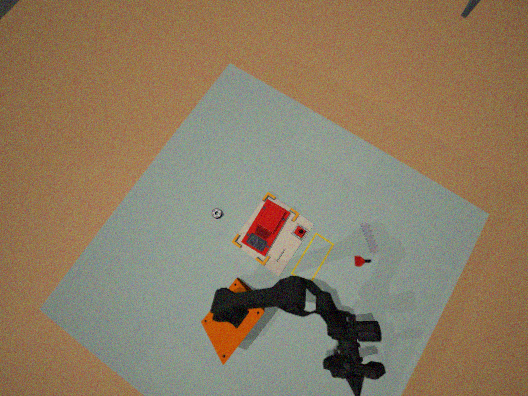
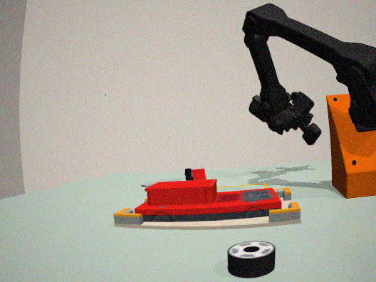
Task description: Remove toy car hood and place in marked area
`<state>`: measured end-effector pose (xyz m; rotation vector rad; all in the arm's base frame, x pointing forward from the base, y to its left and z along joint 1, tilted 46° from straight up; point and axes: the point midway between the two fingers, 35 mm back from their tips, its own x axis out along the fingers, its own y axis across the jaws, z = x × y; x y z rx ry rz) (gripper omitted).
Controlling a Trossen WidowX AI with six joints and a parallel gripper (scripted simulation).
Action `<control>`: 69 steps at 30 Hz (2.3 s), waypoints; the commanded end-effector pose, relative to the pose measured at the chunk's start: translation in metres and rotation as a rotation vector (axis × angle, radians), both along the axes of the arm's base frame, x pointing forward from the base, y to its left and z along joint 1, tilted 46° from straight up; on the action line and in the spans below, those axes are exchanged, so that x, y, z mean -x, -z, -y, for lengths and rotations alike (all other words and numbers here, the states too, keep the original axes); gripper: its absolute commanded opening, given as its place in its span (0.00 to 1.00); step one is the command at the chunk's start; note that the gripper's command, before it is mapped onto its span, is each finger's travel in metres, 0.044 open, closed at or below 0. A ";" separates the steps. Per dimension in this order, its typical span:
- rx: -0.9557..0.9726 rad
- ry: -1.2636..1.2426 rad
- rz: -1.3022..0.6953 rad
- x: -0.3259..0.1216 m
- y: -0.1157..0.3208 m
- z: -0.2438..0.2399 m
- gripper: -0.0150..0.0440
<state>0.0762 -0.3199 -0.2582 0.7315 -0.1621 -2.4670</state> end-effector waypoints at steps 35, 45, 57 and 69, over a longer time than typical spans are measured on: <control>-1.350 -1.770 0.082 -0.276 -0.179 -0.197 1.00; -1.470 -2.437 0.165 -0.286 -0.279 -0.307 1.00; -1.406 -2.949 0.300 -0.260 -0.362 -0.384 1.00; -1.406 -2.949 0.300 -0.261 -0.357 -0.390 1.00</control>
